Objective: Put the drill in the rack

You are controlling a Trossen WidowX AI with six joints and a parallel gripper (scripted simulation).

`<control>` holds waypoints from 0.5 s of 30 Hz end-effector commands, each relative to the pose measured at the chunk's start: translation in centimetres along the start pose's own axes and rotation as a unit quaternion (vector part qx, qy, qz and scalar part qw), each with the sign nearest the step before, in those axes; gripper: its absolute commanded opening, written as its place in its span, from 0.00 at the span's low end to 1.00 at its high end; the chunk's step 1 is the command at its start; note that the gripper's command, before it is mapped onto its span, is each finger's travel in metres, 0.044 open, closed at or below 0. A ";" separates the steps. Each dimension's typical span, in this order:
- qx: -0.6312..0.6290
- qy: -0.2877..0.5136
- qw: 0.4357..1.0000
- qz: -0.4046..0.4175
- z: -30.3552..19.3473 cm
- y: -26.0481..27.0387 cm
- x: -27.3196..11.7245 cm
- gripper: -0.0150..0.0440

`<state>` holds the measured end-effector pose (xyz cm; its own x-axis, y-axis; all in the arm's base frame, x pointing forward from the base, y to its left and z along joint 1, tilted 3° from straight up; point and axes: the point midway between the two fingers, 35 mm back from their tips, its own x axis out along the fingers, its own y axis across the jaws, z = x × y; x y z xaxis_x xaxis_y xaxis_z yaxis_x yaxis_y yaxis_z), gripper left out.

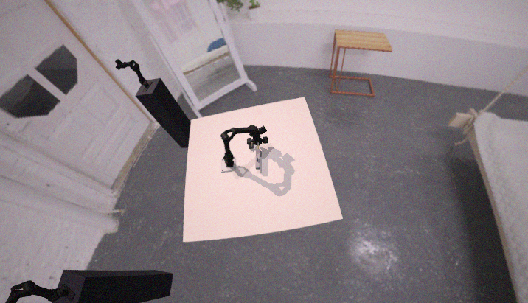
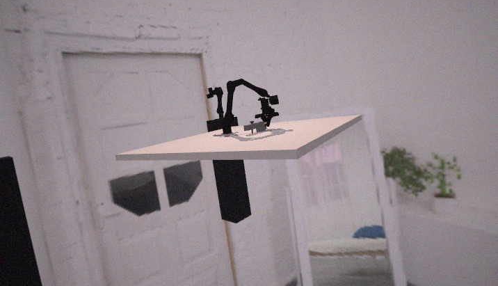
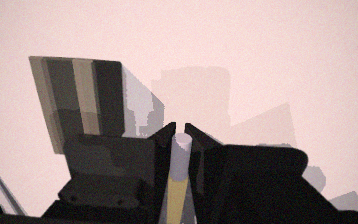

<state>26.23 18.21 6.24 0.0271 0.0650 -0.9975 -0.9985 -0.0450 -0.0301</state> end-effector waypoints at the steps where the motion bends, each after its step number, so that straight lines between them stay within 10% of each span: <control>1: 0.003 0.002 1.000 0.002 0.5 0.0 0.1 0.25; 15: 0.002 0.001 1.000 0.001 -0.1 0.0 0.1 0.88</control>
<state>26.21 18.29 6.19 0.0248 0.0633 -0.9977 -0.9988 -0.0408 -0.0274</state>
